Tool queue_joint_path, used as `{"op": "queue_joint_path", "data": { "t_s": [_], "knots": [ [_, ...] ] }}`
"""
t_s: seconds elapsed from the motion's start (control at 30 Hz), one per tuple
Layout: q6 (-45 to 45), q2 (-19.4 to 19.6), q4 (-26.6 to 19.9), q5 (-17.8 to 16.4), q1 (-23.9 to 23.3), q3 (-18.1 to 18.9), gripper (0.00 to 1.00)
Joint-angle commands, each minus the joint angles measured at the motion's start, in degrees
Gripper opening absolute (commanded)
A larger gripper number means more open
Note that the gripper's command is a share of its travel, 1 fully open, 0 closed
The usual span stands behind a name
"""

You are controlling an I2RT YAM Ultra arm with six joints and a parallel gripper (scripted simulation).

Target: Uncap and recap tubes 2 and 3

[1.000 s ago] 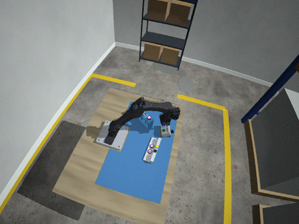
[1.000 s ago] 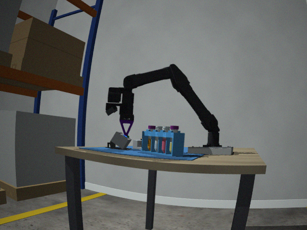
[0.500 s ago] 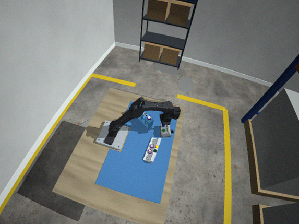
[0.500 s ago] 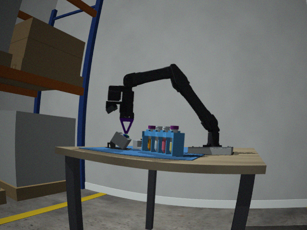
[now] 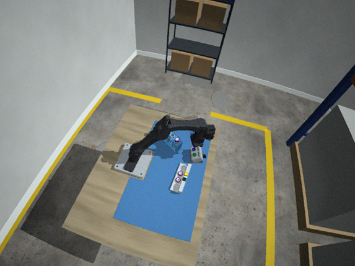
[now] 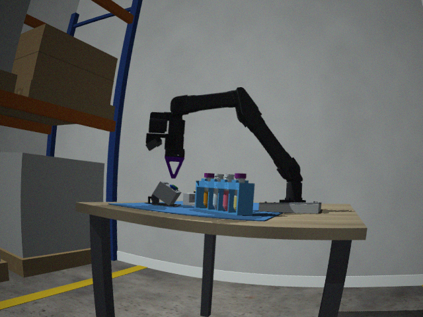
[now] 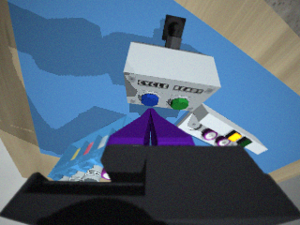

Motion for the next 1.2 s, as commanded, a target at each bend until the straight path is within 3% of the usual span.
{"op": "queue_joint_path", "data": {
  "t_s": [0.0,0.03,0.07,0.13,0.27,0.37,0.63,0.7,0.9,1.1,1.17],
  "knots": [
    [0.10,-0.62,-0.27,0.07,0.22,0.54,0.00],
    [0.10,-0.62,-0.27,0.07,0.22,0.54,0.00],
    [3.89,-1.62,0.53,0.07,-0.77,-1.21,1.00],
    [3.89,-1.62,0.53,0.07,-0.77,-1.21,1.00],
    [18.37,-5.09,3.27,0.04,-4.86,-7.22,1.00],
    [23.62,-6.59,4.51,0.03,-6.99,-9.81,1.00],
    [14.60,-10.57,7.93,-0.11,-16.00,-16.70,1.00],
    [14.60,-10.57,7.93,-0.11,-16.00,-16.70,1.00],
    [7.50,-11.79,9.46,-0.28,-23.09,-19.06,1.00],
    [0.34,-11.54,10.21,-0.49,-30.24,-19.19,1.00],
    [0.17,-11.50,10.21,-0.50,-30.41,-19.14,1.00]
  ]
}}
